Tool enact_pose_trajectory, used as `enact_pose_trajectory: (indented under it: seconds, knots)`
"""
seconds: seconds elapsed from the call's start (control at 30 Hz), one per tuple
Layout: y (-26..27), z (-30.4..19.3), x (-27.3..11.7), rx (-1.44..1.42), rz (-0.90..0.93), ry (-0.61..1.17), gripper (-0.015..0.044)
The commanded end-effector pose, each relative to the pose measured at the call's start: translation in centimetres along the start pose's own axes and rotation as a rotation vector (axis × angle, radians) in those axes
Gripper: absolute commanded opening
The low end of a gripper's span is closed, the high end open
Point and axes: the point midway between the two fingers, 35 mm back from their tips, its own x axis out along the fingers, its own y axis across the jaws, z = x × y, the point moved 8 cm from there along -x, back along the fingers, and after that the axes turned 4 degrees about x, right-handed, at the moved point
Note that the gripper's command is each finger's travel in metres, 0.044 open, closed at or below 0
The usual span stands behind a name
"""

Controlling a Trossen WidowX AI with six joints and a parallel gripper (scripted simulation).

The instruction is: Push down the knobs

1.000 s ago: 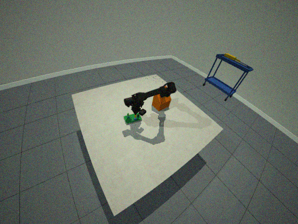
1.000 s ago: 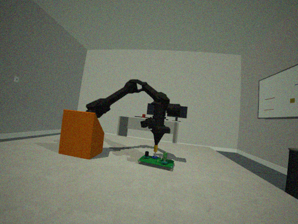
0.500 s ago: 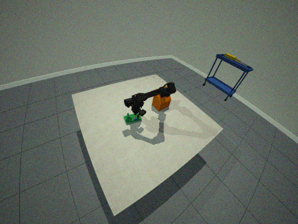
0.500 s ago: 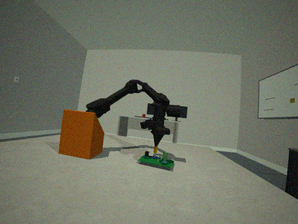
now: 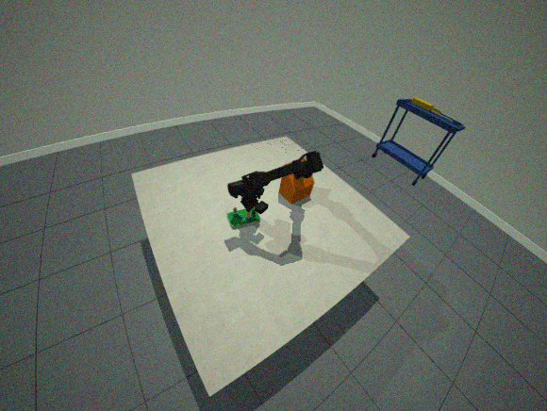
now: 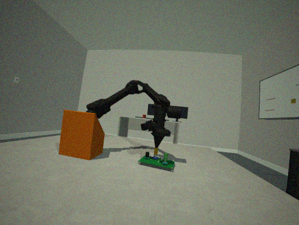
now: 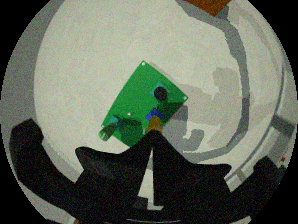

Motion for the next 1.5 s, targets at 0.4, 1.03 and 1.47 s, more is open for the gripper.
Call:
enact_pose_trajectory:
  seconds: [0.4, 1.03, 1.47]
  knots:
    - [-0.08, -0.07, 0.59, -0.004, -0.003, -0.001, 0.0]
    - [-0.08, -0.07, 0.66, -0.004, -0.003, -0.001, 0.0]
    - [-0.08, -0.07, 0.74, -0.004, -0.003, -0.001, 0.0]
